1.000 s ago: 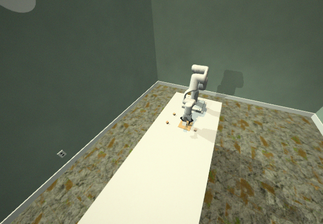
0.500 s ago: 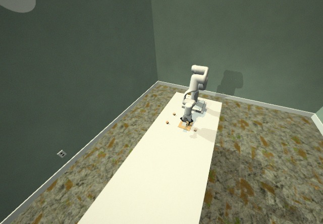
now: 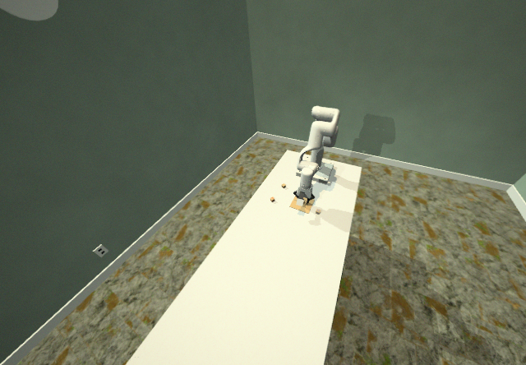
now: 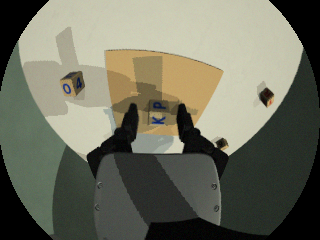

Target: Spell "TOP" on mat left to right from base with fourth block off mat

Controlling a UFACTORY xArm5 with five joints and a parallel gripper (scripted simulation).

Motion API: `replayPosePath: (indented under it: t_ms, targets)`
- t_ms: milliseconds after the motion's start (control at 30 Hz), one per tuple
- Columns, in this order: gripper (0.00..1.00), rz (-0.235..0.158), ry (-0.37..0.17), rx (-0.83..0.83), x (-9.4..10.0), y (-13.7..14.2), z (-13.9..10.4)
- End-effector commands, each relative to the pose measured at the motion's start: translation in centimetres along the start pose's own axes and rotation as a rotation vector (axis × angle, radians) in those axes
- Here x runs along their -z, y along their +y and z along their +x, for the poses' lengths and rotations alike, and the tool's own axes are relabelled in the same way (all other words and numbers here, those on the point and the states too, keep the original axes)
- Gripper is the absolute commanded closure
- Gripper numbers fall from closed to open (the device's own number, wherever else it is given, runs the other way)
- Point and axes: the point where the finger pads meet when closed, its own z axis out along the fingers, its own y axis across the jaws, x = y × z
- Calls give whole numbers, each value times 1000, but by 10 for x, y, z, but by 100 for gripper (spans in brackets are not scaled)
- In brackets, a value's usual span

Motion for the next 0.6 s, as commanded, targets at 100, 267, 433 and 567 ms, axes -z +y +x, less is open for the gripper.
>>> replayPosePath:
  t_ms: [100, 267, 433, 567]
  targets:
    - [37, 0, 3, 0, 1, 0, 1]
    - [37, 0, 3, 0, 1, 0, 1]
    - [58, 0, 3, 0, 1, 0, 1]
    - [58, 0, 3, 0, 1, 0, 1]
